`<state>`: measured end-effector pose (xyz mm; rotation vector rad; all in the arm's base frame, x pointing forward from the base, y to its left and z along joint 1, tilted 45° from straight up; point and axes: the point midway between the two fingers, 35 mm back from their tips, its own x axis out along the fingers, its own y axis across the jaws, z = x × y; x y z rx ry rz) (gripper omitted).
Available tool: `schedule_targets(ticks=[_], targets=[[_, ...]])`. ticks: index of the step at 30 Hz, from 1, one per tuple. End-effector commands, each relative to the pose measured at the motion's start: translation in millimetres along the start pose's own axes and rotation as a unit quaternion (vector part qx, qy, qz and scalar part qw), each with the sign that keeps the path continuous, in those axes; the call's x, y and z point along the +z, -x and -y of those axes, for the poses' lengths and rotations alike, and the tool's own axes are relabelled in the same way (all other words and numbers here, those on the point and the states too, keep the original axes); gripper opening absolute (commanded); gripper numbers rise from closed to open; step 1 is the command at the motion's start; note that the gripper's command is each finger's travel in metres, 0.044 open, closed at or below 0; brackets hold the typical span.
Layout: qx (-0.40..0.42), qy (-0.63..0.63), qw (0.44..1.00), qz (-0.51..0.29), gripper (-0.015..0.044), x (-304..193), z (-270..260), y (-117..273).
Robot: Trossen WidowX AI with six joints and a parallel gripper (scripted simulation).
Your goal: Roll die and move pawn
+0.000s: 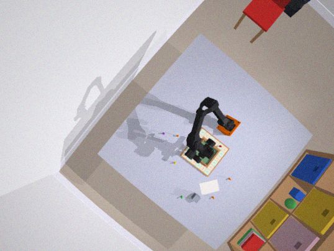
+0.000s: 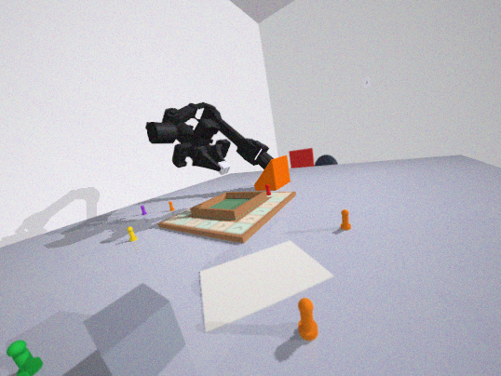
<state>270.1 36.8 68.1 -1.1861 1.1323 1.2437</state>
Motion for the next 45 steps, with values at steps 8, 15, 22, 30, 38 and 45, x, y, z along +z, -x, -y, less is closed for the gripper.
schedule_targets(ticks=[8,15,22,30,38,45], targets=[[0.0,0.0,1.0,0.0,0.0026,0,0,0],[0.0,0.0,1.0,0.0,0.021,0,0,0],[-0.001,0.003,1.0,0.003,0.0394,30,0,26],[0.037,-0.018,0.957,-0.287,0.044,14,-5,-14],[-0.002,0.002,0.913,-0.409,0.044,14,0,-21],[-0.035,-0.123,0.916,-0.379,0.0309,23,-23,-36]])
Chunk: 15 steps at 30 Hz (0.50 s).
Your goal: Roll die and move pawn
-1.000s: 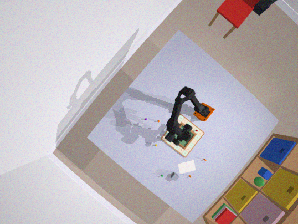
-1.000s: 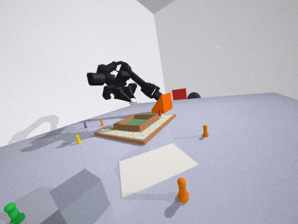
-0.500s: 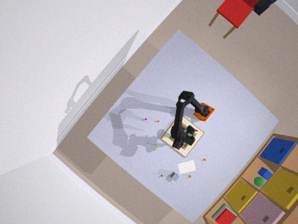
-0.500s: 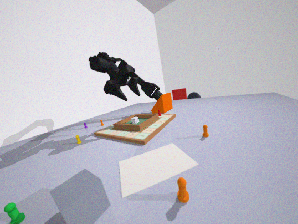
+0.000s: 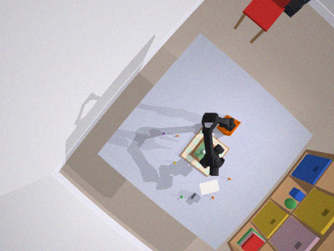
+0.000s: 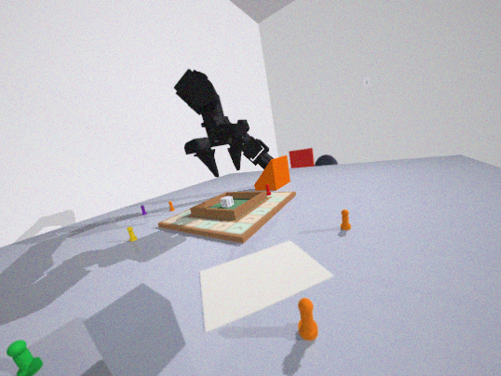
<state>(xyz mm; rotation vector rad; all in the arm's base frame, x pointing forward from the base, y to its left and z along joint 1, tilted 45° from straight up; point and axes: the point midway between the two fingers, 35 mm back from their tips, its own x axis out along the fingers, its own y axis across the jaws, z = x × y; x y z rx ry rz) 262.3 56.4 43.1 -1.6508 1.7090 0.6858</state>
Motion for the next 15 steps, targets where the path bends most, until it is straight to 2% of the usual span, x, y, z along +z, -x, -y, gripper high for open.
schedule_targets(ticks=[1,4,8,12,15], targets=[[0.003,-0.116,0.993,-0.004,0.0282,13,-21,-6],[0.0,-0.235,0.972,-0.006,0.0204,21,-38,-10],[-0.007,-0.388,0.922,-0.01,0.02,31,-60,-16],[-0.016,-0.531,0.847,-0.012,0.02,36,-83,-23],[-0.022,-0.596,0.803,-0.013,0.02,38,-96,-28]])
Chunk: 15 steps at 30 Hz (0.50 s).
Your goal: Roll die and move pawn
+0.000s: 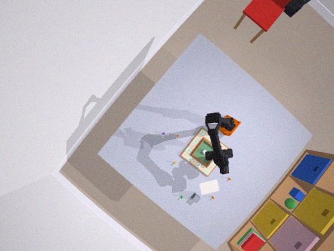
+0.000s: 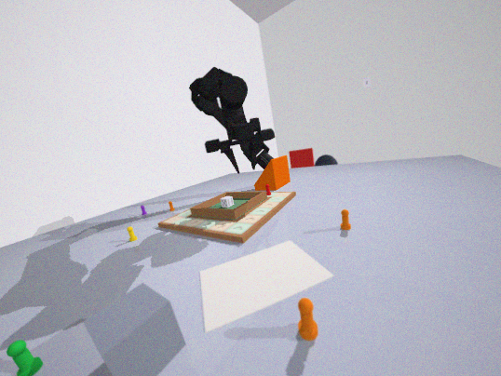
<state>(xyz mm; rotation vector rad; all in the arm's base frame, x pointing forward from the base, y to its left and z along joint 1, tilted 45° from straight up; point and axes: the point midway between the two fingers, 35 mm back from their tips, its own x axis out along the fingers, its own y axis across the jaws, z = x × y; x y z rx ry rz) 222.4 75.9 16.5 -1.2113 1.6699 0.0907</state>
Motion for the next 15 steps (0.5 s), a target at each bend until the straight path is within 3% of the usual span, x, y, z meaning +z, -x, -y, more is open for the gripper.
schedule_targets(ticks=[1,6,15], targets=[[-0.016,-0.331,0.943,-0.012,0.02,-25.7,-52.9,-21.5],[-0.022,-0.439,0.898,-0.009,0.02,-29.8,-60.3,-25.6],[-0.023,-0.445,0.895,-0.009,0.02,-29.7,-62.3,-25.9]])
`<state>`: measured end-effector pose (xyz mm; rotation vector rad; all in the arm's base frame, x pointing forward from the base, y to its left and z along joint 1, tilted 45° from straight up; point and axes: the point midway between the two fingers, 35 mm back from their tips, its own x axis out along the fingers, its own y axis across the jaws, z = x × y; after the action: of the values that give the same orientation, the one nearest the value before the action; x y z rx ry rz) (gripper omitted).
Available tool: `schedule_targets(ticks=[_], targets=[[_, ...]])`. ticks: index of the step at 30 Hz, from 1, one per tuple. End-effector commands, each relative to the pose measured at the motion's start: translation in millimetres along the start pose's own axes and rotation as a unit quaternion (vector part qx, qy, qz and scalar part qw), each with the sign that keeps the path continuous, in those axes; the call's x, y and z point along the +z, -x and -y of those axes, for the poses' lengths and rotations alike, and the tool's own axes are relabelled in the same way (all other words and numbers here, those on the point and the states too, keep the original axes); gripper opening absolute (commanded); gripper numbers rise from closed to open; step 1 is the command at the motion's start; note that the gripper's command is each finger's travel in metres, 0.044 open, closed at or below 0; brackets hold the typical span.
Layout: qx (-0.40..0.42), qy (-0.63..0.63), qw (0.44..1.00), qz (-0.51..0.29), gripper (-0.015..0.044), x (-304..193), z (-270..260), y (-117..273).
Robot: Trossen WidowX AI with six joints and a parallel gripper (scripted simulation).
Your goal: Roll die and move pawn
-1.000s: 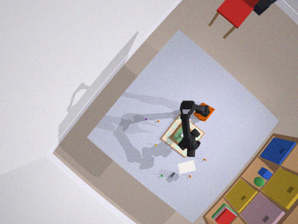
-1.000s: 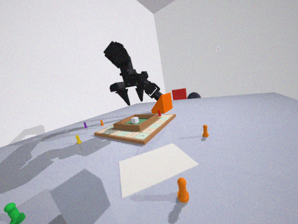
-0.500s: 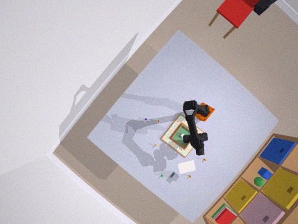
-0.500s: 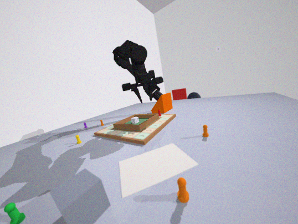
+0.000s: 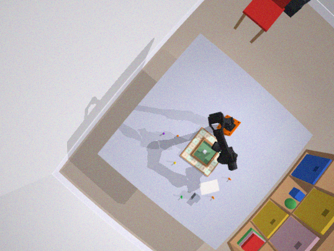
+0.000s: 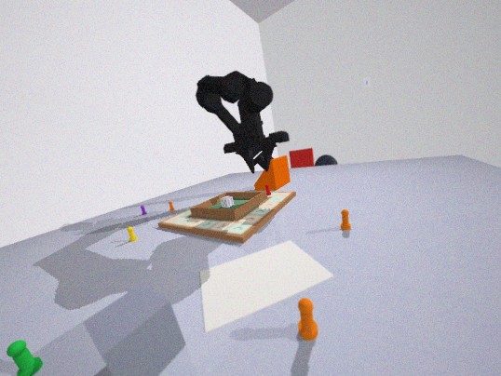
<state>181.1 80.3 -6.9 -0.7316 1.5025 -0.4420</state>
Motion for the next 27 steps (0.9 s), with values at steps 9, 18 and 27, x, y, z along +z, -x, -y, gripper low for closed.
schedule_targets(ticks=[9,18,27], targets=[[-0.012,-0.133,0.991,-0.009,0.02,-24,-6,-12],[-0.012,-0.133,0.991,-0.009,0.02,-24,-5,-27],[-0.012,-0.133,0.991,-0.009,0.02,-24,-5,-40]])
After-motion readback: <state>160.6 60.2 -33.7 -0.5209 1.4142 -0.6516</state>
